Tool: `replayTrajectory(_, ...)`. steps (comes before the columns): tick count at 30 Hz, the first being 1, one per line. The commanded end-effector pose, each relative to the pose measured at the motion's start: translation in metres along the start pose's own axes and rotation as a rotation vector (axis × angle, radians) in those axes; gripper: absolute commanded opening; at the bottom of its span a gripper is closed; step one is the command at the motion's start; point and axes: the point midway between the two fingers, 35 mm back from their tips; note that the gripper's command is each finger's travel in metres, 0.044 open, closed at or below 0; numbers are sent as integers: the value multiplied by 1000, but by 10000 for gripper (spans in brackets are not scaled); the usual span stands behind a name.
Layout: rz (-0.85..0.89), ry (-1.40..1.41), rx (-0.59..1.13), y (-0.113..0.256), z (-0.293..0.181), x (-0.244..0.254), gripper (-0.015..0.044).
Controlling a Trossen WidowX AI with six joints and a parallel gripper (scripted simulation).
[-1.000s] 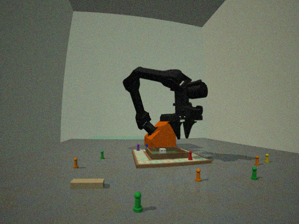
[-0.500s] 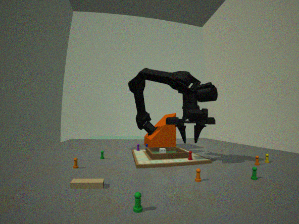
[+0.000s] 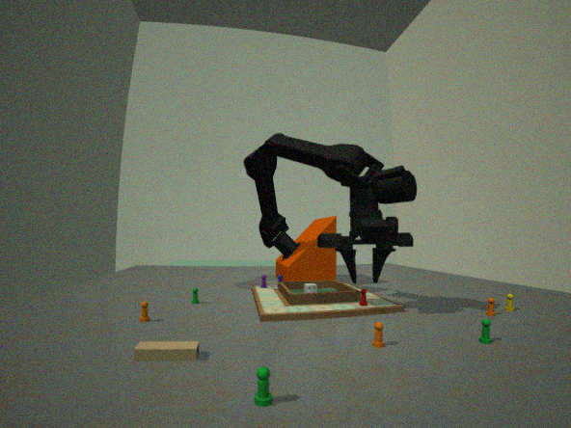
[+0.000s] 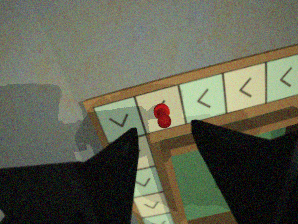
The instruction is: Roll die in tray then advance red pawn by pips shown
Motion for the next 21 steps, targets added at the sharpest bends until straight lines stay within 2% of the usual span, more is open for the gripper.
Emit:
replayTrajectory(1, -8, 7, 3, -9, -1, -1, 200)
replayTrajectory(20, -9, 7, 3, -38, -2, -2, 200)
replayTrajectory(21, -9, 7, 3, -38, -2, -2, 174)
Point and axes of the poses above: the point midway between the two fingers, 35 mm back from their tips, its own y axis back along the fingers, its own x axis across the jaws, z = x × y, and after that the axes turned 7 degrees about y, right-handed
